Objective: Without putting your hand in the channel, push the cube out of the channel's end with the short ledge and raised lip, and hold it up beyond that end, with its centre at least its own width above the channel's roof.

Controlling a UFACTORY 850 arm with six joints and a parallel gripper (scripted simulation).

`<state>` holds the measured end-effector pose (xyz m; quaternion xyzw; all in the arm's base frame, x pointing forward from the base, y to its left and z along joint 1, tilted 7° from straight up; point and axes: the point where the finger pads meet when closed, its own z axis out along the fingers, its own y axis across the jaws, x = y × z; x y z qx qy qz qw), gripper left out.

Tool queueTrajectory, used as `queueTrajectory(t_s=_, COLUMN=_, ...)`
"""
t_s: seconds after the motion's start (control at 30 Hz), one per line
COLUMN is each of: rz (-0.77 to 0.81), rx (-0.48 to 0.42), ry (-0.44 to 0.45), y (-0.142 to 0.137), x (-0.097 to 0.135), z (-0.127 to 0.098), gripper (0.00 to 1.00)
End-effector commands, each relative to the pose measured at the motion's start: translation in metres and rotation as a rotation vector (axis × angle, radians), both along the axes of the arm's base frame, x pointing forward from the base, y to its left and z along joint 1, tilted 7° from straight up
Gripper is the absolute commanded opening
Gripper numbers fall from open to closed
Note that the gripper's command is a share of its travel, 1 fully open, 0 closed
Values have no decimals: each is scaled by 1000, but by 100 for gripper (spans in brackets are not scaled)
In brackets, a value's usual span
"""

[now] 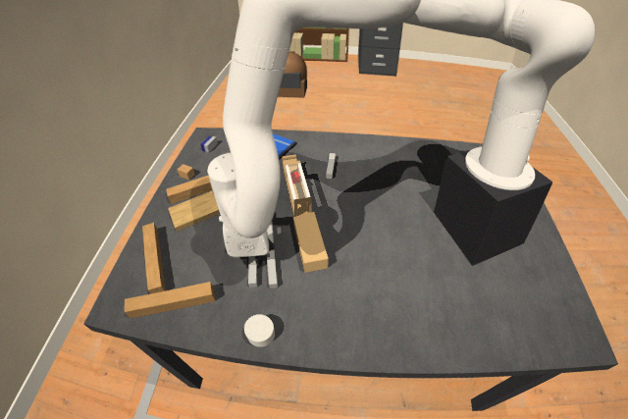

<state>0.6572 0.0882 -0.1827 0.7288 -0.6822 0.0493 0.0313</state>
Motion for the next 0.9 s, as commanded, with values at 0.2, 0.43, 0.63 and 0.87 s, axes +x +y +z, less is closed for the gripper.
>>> queueTrajectory(t_s=0.2, rz=0, rx=0, ry=-2, y=1, x=1, z=5, gripper=0)
queueTrajectory(t_s=0.43, rz=0, rx=0, ry=-2, y=5, x=0, z=45, gripper=0)
queueTrajectory(t_s=0.63, rz=0, rx=0, ry=-2, y=12, x=-2, z=107, gripper=0)
queueTrajectory(t_s=0.87, rz=0, rx=0, ry=-2, y=13, x=-2, z=116, gripper=0)
